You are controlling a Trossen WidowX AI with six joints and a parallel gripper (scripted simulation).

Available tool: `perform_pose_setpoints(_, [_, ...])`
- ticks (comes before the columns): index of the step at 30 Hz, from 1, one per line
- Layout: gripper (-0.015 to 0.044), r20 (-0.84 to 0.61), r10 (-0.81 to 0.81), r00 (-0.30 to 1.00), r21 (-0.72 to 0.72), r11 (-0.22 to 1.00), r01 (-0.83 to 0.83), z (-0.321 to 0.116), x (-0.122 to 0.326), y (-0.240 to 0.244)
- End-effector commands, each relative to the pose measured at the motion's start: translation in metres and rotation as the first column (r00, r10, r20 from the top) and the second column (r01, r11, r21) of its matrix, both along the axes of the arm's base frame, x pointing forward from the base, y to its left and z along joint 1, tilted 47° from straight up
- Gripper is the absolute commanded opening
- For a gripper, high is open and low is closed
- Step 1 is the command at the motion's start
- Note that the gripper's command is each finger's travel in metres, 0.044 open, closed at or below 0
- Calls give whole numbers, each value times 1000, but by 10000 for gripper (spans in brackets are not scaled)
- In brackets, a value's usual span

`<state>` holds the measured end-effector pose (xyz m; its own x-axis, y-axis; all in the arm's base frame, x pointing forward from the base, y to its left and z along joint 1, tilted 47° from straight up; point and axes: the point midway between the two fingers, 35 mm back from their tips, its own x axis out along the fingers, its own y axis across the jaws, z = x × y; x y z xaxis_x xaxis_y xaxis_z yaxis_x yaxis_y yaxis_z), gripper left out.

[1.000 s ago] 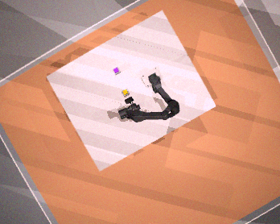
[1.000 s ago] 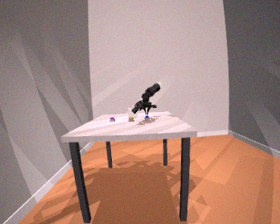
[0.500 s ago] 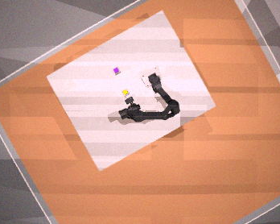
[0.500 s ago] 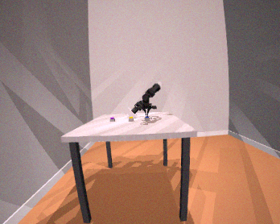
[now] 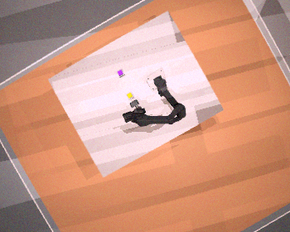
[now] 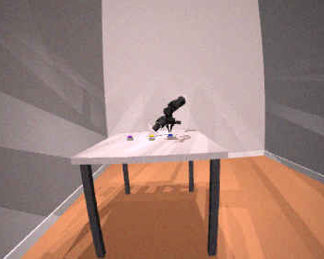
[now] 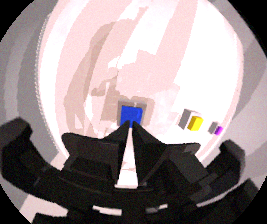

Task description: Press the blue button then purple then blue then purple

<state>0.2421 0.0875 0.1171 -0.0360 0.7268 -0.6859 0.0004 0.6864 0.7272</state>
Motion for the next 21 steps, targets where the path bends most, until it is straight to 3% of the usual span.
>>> perform_pose_setpoints(1, [20, 10, -3, 1000, -2, 1000, 3, 12, 3, -13])
perform_pose_setpoints(14, [20, 8, -3, 1000, -5, 1000, 3, 54, 4, -58])
perform_pose_setpoints(21, [20, 21, -13, 1000, -45, 999, 14, 1, 35, -129])
